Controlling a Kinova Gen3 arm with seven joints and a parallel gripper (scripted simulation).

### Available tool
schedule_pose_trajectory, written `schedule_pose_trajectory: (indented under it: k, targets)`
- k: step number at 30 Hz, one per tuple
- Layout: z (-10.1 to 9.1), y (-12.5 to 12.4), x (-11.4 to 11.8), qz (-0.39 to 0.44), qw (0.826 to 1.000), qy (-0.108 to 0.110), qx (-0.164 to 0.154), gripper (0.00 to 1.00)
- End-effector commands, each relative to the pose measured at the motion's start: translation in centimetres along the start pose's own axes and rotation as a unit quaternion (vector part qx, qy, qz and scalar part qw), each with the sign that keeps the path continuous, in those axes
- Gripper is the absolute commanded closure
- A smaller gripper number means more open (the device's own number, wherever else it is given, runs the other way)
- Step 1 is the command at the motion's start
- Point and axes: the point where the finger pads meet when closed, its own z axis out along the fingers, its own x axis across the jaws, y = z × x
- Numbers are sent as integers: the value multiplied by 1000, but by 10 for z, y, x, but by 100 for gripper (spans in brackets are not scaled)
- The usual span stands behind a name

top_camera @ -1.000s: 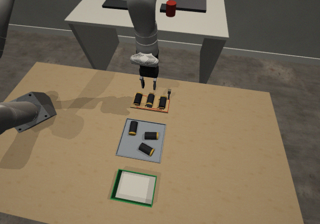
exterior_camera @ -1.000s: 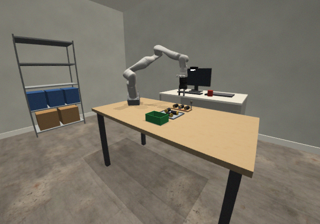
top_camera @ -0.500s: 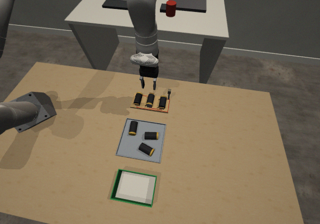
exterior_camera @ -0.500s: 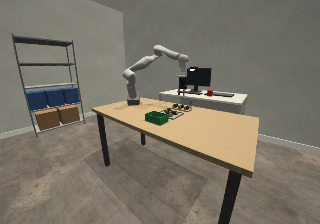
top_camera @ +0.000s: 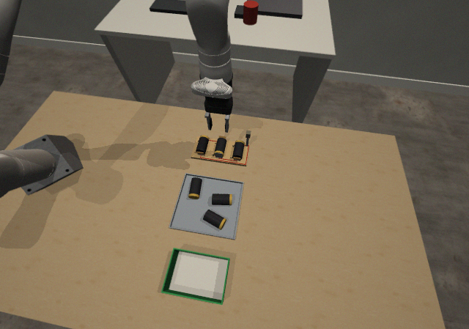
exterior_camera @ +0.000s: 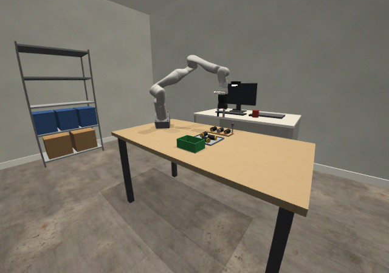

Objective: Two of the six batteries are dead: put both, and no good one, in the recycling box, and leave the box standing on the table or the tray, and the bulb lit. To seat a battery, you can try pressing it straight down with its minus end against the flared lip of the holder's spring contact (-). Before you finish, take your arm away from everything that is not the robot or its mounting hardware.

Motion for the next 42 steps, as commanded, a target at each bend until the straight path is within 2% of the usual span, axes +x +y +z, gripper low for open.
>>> schedule_pose_trajectory:
  k: [1, 6, 9, 42]
  targets:
    - [11, 0, 0, 0, 1000, 1, 1, 10]
    - [62, -1, 0, 0, 1000, 1, 1, 10]
    - [75, -1, 0, 0, 1000, 1, 1, 10]
    - [76, -1, 0, 0, 1000, 1, 1, 10]
